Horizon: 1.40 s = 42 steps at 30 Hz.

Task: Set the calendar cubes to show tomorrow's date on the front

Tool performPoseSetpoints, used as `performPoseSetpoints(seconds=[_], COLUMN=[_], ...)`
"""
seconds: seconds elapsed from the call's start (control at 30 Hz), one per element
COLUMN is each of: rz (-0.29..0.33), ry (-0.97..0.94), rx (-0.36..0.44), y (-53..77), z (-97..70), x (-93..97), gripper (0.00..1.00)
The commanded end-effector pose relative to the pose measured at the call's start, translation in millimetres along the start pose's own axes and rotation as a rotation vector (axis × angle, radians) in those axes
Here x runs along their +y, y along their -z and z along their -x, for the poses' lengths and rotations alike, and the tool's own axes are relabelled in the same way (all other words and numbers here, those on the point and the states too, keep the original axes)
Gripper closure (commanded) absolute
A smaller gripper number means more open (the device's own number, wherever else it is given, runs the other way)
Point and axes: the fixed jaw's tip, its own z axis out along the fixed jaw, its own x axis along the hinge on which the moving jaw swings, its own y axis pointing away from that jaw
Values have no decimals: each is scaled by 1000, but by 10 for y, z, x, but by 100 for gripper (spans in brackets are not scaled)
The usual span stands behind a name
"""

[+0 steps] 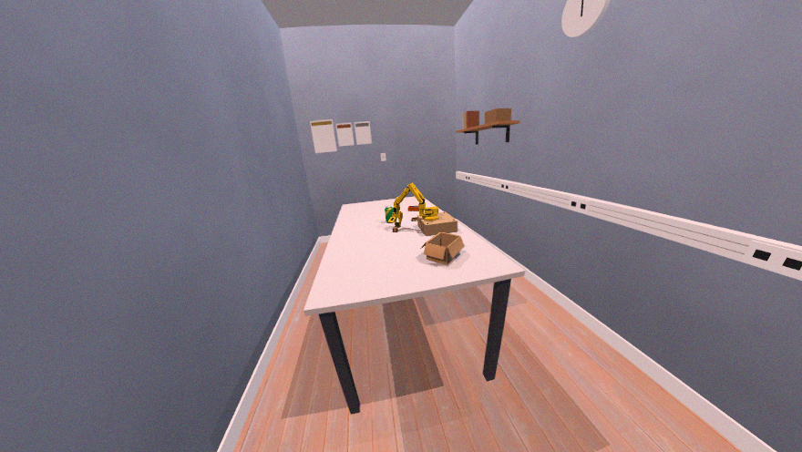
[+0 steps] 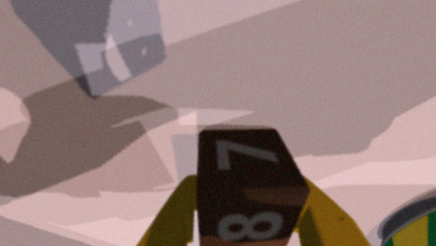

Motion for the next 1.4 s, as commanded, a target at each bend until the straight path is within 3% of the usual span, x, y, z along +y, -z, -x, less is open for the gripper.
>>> performPoseSetpoints(seconds=[0.0,0.63,1.37], rz=[10,10,10], ry=[0,0,0], rx=[1,1,1], y=[-10,19,481], z=[-18,-18,-20], x=[4,1,6], gripper=[95,100,100])
